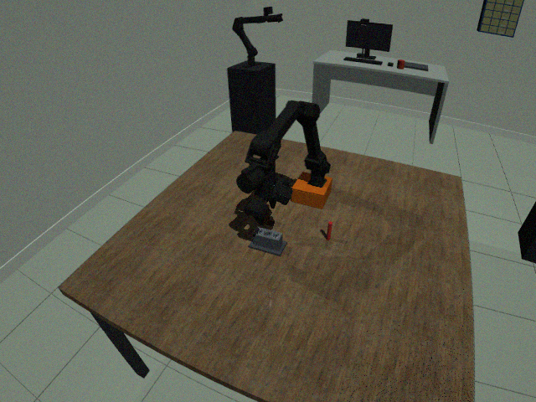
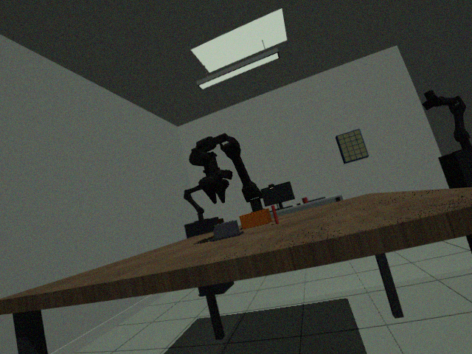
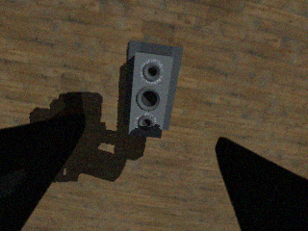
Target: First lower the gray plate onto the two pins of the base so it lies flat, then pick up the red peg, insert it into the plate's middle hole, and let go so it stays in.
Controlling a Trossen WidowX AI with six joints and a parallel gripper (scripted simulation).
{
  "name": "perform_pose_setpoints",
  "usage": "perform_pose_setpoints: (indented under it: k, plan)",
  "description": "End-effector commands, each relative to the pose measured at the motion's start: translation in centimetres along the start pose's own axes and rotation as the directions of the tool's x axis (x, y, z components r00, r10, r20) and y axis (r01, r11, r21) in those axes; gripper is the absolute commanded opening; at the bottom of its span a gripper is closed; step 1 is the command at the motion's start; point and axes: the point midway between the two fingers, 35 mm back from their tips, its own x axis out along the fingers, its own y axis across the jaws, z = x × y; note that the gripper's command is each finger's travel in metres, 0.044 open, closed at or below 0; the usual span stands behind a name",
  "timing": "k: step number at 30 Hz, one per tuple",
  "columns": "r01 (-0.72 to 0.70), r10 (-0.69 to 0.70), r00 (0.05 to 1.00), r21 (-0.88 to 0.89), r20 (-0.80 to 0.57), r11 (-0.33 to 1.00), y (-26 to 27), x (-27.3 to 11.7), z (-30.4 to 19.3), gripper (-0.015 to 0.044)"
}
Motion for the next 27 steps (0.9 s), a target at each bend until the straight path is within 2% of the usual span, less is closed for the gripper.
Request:
perform_pose_setpoints:
  k: [1, 7, 14, 17, 27]
  plan:
    - [-0.001, 0.001, 1.000, 0.154, 0.000, 0.988, 0.4, -0.2, 1.7, 0.0440]
    - [-0.003, 0.001, 1.000, 0.589, 0.004, 0.808, 1.8, -0.5, 6.0, 0.0440]
    - [-0.003, -0.008, 1.000, 0.926, 0.006, 0.378, 4.1, -0.7, 10.4, 0.0440]
    - [-0.006, -0.011, 1.000, 0.989, 0.008, 0.150, 5.3, -0.8, 12.1, 0.0440]
    - [-0.012, -0.003, 1.000, 0.944, 0.012, -0.330, 7.8, -0.6, 15.5, 0.0440]
